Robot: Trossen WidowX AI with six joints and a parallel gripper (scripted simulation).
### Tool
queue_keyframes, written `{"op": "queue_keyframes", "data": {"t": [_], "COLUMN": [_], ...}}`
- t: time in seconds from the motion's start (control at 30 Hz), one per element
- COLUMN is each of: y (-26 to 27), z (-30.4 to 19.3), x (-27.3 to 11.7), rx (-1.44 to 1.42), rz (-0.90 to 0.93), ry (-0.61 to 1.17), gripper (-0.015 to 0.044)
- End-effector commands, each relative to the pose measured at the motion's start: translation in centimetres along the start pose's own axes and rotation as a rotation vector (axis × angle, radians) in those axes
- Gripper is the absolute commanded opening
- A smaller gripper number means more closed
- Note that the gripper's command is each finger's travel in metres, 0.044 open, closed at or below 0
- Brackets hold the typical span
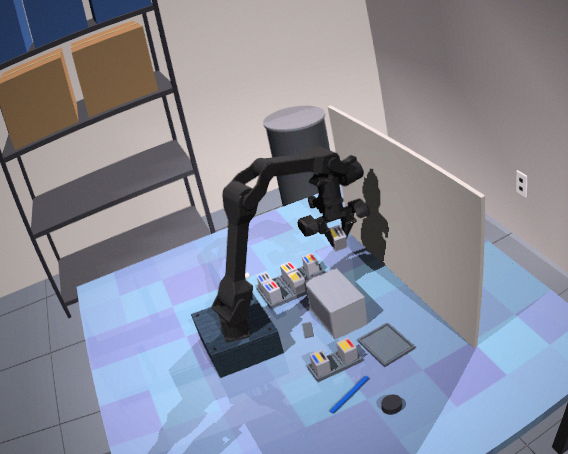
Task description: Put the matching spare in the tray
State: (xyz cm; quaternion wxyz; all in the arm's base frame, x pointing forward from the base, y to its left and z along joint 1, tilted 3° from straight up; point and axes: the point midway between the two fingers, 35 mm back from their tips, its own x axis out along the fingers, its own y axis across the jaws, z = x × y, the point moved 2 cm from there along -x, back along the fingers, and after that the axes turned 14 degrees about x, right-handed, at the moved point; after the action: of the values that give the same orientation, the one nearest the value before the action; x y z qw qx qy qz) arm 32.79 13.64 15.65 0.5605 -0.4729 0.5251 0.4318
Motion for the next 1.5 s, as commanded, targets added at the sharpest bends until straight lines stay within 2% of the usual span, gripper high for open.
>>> {"op": "queue_keyframes", "data": {"t": [0.0,0.7,1.3,1.47], "y": [-1.4,-6.6,-7.3,-7.2], "z": [-2.0,-13.9,-25.0,-26.0], "x": [-0.2,-0.1,-0.3,-0.4], "rx": [0.008,-0.026,-0.089,-0.094], "rz": [-0.006,-0.014,-0.004,-0.003], "ry": [-0.002,0.014,0.025,0.026], "gripper": [0.0000,0.0000,0.0000,0.0000]}}
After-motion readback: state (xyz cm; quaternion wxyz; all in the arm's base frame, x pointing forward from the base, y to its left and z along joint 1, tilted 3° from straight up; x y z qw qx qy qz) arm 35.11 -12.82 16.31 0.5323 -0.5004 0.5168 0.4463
